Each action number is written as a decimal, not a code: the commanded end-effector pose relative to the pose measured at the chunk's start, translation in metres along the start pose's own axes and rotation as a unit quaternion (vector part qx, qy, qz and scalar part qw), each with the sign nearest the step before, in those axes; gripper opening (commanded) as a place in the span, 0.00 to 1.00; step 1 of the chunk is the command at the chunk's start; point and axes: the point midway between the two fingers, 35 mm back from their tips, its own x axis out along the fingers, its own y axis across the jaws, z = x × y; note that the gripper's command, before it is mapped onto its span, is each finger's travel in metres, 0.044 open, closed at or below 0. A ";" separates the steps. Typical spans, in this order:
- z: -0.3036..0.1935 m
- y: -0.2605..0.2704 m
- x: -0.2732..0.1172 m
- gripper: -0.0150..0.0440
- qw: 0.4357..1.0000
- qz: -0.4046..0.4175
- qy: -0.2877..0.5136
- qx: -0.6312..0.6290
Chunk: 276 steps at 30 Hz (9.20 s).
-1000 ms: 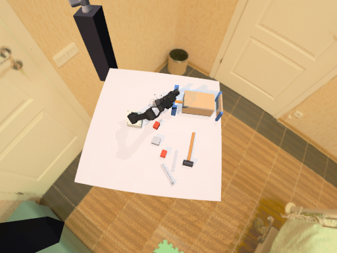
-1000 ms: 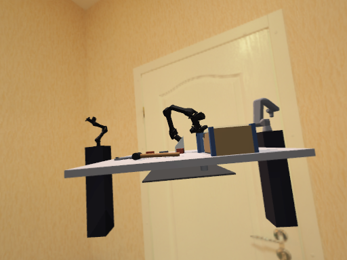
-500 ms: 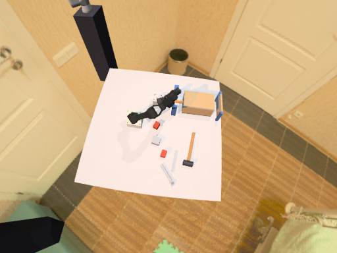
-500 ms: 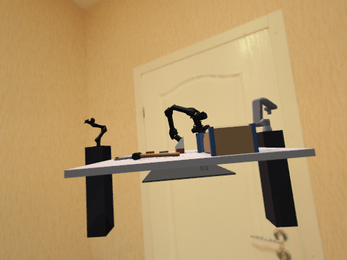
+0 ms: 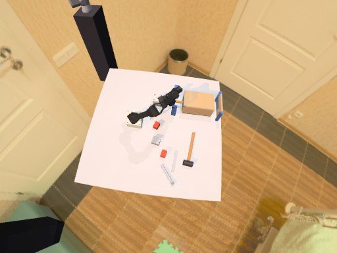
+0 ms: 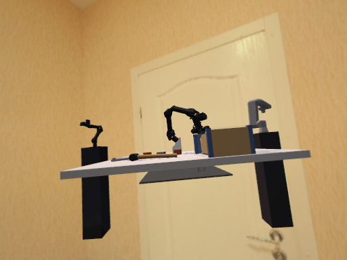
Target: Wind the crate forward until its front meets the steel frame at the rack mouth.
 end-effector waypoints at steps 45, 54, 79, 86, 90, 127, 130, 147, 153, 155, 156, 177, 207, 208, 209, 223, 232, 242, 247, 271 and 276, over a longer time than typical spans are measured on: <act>-0.053 0.042 0.023 0.25 1.000 0.010 0.007 0.000; -0.064 0.045 0.027 0.25 1.000 0.010 0.008 0.000; -0.096 0.044 0.041 0.25 1.000 0.010 0.009 -0.001; -0.103 0.042 0.044 0.25 1.000 0.010 0.009 -0.001; -0.108 0.040 0.046 0.25 1.000 0.010 0.009 -0.001; -0.147 0.012 0.063 0.25 1.000 0.010 0.011 -0.002; -0.149 0.009 0.064 0.25 1.000 0.010 0.011 -0.002; -0.161 -0.010 0.069 0.25 1.000 0.010 0.011 -0.002; -0.164 -0.018 0.071 0.25 1.000 0.009 0.012 -0.002; -0.165 -0.020 0.071 0.25 1.000 0.009 0.012 -0.002; -0.166 -0.022 0.072 0.25 1.000 0.009 0.012 -0.002; -0.171 -0.050 0.075 0.25 1.000 0.008 0.012 -0.003; -0.165 -0.091 0.073 0.25 1.000 0.007 0.012 -0.003; -0.165 -0.092 0.073 0.25 1.000 0.007 0.012 -0.003; -0.164 -0.093 0.073 0.25 1.000 0.007 0.012 -0.003; -0.156 -0.110 0.070 0.25 1.000 0.006 0.012 -0.003; -0.149 -0.120 0.067 0.25 1.000 0.006 0.011 -0.003; -0.140 -0.130 0.064 0.25 1.000 0.006 0.011 -0.003; -0.136 -0.134 0.062 0.25 1.000 0.005 0.011 -0.003; -0.095 -0.154 0.045 0.25 1.000 0.005 0.009 -0.003; -0.088 -0.155 0.042 0.25 1.000 0.005 0.009 -0.003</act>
